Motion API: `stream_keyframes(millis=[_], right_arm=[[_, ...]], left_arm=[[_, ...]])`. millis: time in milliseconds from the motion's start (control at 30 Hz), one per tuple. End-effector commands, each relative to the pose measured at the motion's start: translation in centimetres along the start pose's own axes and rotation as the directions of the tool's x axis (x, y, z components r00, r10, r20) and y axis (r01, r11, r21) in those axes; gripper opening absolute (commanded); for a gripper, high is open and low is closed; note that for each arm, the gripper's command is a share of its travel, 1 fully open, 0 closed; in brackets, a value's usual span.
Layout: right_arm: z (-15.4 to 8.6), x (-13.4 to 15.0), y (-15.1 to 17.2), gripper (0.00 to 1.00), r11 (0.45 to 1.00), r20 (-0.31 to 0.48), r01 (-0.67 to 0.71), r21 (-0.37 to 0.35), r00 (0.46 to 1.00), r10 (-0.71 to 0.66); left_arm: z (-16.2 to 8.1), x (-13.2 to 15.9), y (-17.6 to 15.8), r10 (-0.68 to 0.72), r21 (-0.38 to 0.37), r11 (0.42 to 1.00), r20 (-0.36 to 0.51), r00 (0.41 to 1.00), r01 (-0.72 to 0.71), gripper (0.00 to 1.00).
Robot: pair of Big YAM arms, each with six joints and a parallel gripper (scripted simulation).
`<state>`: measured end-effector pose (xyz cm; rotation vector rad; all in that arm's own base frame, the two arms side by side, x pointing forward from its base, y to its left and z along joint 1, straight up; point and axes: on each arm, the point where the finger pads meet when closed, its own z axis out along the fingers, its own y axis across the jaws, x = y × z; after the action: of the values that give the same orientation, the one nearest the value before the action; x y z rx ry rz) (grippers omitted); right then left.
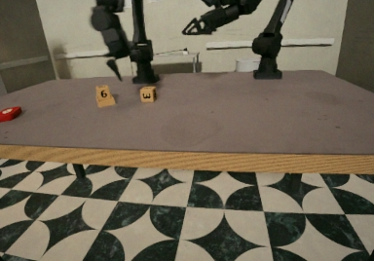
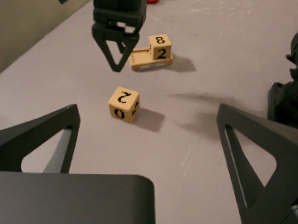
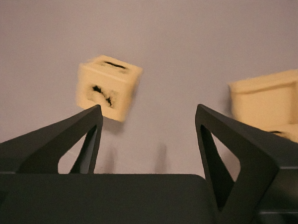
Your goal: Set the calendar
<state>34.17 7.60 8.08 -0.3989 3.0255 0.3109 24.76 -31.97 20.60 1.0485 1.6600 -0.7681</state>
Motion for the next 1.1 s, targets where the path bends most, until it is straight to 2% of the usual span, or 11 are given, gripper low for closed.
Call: stream_keyframes(millis=[0, 133, 200, 233, 367, 433, 567, 633, 800, 1000, 1067], right_arm=[[2.0, 0.2, 2.9, 0.69, 0.968, -0.038, -0.246, 0.044, 0.968, 0.248], [2.8, 0.7, 4.2, 0.69, 0.952, -0.049, -0.284, 0.115, 0.955, 0.291], [2.8, 0.7, 4.2, 0.69, 0.952, -0.049, -0.284, 0.115, 0.955, 0.291], [2.6, 0.9, 4.4, 0.69, 0.949, -0.048, -0.286, 0.131, 0.955, 0.294], [3.4, 1.5, 4.6, 0.69, 0.939, -0.058, -0.279, 0.201, 0.954, 0.296], [3.5, 1.8, 4.6, 0.69, 0.942, -0.063, -0.255, 0.217, 0.96, 0.274], [3.0, 1.4, 4.3, 0.69, 0.944, -0.043, -0.255, 0.21, 0.962, 0.269], [4.2, 2.2, 3.6, 0.69, 0.94, -0.061, -0.265, 0.217, 0.957, 0.284], [4.1, 1.1, 3.9, 0.69, 0.943, -0.039, -0.26, 0.208, 0.961, 0.273], [5.0, 1.3, 3.5, 0.69, 0.942, -0.041, -0.263, 0.209, 0.96, 0.277], [5.8, 2.4, 3.3, 0.69, 0.94, -0.06, -0.262, 0.217, 0.958, 0.281]], left_arm=[[-2.7, 0.0, -1.7, -0.057, -0.05, 0.997, 0.01, 0.998, 0.058, 1.0], [-4.5, 1.3, -1.7, -0.07, -0.129, 0.989, 0.017, 0.997, 0.072, 1.0], [-4.5, 1.3, -1.7, -0.07, -0.129, 0.989, 0.017, 0.997, 0.072, 1.0], [-4.8, -0.1, -1.6, -0.066, -0.143, 0.987, 0.043, 0.997, 0.071, 1.0], [-5.8, 2.3, -1.6, -0.074, -0.195, 0.978, 0.026, 0.997, 0.078, 1.0], [-6.1, 0.9, -1.4, -0.055, -0.208, 0.976, 0.05, 0.997, 0.064, 1.0], [-5.9, 1.0, -1.0, -0.055, -0.219, 0.974, 0.049, 0.997, 0.065, 1.0], [-5.9, 1.0, -1.0, -0.055, -0.219, 0.974, 0.049, 0.997, 0.065, 1.0], [-5.9, 1.0, -1.0, -0.055, -0.219, 0.974, 0.049, 0.997, 0.065, 1.0], [-5.9, 1.0, -1.0, -0.055, -0.219, 0.974, 0.049, 0.997, 0.065, 1.0], [-5.9, 1.0, -1.0, -0.055, -0.219, 0.974, 0.049, 0.997, 0.065, 1.0]])
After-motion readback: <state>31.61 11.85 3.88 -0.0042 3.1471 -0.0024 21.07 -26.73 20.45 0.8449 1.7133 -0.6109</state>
